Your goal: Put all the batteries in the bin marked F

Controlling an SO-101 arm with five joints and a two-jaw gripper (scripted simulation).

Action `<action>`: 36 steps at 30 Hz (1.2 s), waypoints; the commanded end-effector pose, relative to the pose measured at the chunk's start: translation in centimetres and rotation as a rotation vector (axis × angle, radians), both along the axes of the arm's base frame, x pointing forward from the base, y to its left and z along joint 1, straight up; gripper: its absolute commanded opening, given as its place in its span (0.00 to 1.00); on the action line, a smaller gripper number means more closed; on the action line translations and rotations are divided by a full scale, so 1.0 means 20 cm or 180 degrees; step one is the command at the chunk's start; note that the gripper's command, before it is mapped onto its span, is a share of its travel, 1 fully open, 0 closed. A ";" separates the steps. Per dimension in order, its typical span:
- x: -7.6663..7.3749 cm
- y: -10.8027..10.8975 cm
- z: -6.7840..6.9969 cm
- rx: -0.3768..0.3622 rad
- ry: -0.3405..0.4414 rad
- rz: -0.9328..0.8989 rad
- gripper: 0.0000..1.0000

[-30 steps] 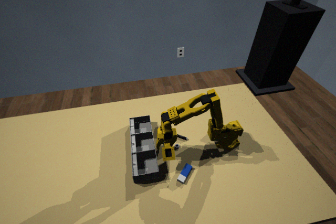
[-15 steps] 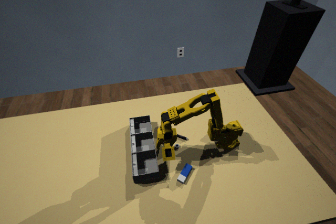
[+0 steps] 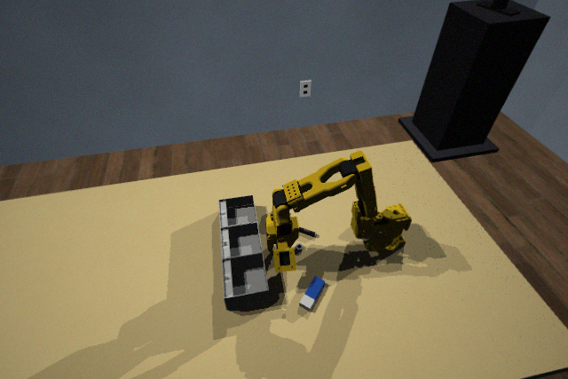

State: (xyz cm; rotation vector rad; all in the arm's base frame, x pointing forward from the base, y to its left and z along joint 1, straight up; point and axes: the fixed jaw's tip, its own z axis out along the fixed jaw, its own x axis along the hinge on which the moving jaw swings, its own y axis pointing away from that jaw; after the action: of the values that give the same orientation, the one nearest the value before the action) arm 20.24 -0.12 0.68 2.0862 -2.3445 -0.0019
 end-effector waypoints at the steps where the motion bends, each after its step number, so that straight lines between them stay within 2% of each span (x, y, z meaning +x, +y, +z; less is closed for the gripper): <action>1: 0.01 -0.01 0.01 0.0003 -0.0065 -0.0006 0.12; 18: 0.01 -0.01 0.01 0.0003 -0.0065 -0.0006 0.01; 36: 0.01 -0.01 0.01 0.0003 -0.0065 -0.0006 0.00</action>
State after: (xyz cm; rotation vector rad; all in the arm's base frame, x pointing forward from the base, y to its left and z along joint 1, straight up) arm 20.23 -0.12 0.66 2.0856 -2.3437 -0.0031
